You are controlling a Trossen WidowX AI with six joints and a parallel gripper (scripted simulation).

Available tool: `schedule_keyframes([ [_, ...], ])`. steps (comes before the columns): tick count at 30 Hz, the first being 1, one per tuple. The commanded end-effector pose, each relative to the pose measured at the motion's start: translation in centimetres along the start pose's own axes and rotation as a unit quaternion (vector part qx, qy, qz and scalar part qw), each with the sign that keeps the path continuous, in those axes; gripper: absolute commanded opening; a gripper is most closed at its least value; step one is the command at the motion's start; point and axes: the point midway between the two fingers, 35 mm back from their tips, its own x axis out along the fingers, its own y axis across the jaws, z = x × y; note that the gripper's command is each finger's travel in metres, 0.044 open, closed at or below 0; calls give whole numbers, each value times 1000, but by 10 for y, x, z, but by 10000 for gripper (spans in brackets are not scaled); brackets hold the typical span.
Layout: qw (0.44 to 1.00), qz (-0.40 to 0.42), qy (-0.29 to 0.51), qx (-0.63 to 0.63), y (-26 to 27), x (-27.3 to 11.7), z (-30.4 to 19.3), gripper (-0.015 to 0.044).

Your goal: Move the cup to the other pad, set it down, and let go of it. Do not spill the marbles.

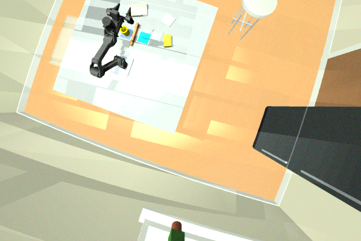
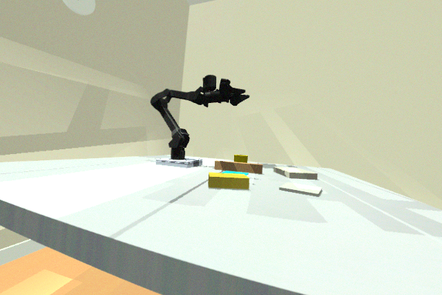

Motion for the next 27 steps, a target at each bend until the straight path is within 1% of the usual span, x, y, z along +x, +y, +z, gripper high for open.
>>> schedule_keyframes([
  [1, 1000, 2, 8, 7, 1, 2, -3, 374],
  [3, 996, 10, 70, 58, 10, 13, -24, 321],
  [5, 977, 11, 166, 133, 24, 24, -57, 269],
  [7, 945, -3, 261, 198, 39, 28, -91, 216],
  [9, 901, -33, 351, 253, 53, 26, -122, 167],
  [12, 818, -105, 471, 312, 73, 12, -164, 167],
  [15, 729, -198, 561, 339, 88, -11, -195, 167],
  [18, 642, -302, 618, 338, 98, -37, -215, 167],
  [19, 621, -328, 628, 335, 100, -44, -218, 167],
  [21, 610, -343, 632, 332, 105, -48, -220, 167],
  [27, 610, -344, 632, 332, 107, -49, -220, 167],
])
